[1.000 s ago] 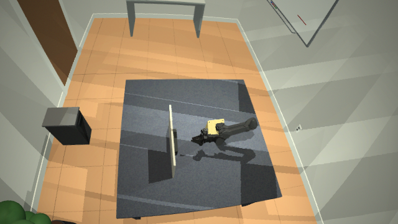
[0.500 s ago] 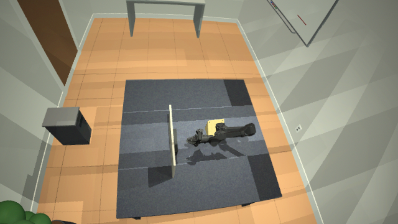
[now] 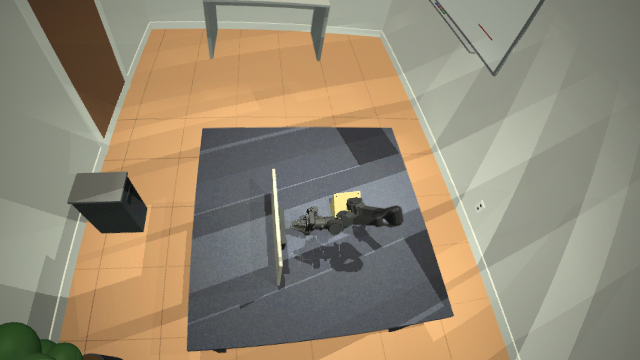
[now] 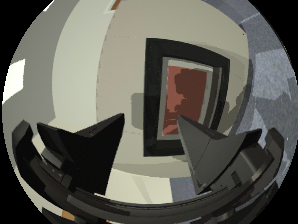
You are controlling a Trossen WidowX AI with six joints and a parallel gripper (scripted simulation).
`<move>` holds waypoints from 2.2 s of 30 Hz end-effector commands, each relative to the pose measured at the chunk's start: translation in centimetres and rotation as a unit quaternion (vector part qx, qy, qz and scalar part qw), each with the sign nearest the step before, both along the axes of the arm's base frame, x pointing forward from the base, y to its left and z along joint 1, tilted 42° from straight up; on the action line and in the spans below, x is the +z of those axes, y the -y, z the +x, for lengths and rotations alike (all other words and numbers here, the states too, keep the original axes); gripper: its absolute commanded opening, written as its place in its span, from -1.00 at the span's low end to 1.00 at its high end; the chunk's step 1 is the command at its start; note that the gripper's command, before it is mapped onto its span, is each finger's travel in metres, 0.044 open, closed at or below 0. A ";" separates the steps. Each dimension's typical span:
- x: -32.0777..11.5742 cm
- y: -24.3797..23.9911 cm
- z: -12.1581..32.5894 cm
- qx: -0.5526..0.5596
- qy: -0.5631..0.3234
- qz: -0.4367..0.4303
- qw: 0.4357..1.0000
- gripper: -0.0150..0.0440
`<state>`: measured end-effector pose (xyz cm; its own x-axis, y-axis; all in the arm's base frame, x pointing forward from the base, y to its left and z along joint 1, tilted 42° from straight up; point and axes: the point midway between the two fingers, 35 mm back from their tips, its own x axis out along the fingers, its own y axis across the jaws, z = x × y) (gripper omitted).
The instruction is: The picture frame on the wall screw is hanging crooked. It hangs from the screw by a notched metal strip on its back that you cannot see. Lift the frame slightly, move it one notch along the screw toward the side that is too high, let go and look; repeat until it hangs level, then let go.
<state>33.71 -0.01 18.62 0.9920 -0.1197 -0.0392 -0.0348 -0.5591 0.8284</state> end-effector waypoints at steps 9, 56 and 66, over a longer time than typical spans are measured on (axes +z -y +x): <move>0.0 -0.1 0.3 0.003 0.000 -0.002 1.000 0.39; -0.1 0.4 4.1 0.003 0.002 -0.002 1.000 0.39; -0.1 0.4 4.1 0.003 0.002 -0.002 1.000 0.39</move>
